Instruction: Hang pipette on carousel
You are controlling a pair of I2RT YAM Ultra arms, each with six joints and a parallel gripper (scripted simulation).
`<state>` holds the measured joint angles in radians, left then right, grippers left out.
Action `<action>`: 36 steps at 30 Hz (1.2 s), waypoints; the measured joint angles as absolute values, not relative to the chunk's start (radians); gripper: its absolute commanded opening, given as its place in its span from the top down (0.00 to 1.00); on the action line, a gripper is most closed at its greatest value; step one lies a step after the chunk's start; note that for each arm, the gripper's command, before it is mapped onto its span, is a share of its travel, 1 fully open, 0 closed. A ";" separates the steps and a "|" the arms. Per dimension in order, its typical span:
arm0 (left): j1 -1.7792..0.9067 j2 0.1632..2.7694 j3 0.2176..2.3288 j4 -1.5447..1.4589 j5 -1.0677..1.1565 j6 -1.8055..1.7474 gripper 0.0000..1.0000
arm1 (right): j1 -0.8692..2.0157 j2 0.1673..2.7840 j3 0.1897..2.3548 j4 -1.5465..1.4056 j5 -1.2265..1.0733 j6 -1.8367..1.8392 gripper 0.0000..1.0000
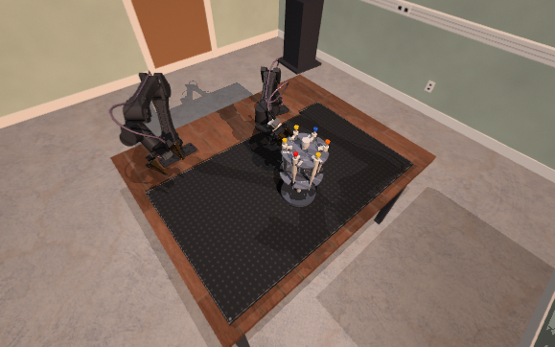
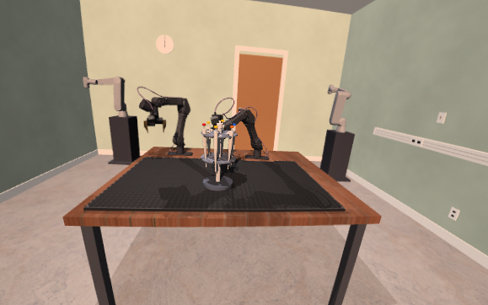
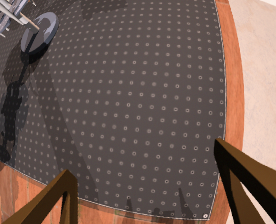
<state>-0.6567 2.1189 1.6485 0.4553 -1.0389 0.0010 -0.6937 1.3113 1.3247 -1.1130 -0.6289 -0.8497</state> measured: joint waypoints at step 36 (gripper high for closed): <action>-0.657 2.123 1.632 0.477 -1.044 0.001 0.88 | -0.694 1.311 1.325 -1.113 -0.629 -0.850 0.00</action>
